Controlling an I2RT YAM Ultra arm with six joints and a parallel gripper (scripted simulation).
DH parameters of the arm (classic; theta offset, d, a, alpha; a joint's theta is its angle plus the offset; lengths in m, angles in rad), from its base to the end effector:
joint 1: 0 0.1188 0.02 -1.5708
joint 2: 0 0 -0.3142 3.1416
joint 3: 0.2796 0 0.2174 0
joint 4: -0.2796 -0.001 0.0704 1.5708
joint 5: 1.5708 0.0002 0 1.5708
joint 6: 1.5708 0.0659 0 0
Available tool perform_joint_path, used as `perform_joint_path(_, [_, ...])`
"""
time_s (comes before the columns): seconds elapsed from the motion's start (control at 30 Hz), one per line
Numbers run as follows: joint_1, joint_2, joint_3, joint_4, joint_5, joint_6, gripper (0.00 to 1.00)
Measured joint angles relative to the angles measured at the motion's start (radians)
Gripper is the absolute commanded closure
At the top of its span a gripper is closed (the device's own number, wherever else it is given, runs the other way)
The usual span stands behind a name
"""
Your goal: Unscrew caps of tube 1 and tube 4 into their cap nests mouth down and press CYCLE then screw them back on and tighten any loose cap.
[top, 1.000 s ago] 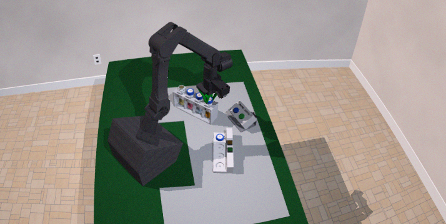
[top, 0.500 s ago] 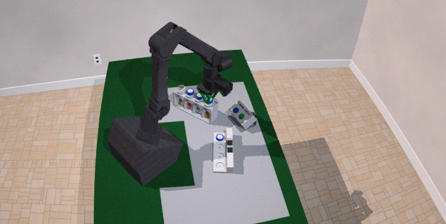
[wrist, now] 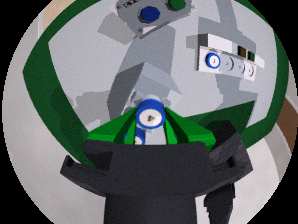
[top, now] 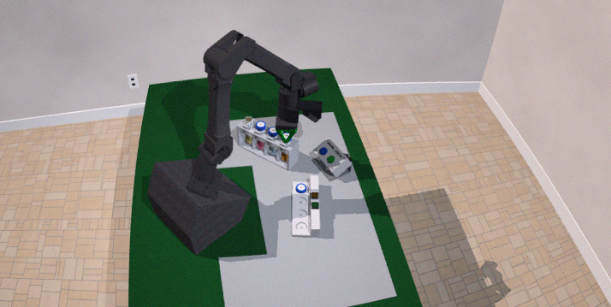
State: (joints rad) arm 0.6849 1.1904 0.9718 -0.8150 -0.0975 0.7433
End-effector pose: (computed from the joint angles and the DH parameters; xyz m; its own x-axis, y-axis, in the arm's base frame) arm 0.1423 0.1258 0.3069 -0.9421 0.1002 -0.3202 -0.0416 0.9121 0.4079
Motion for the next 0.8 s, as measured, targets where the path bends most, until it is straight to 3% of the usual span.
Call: perform_joint_path(0.8, [0.0,-0.001,0.0,-0.002,0.0,-1.027,1.0])
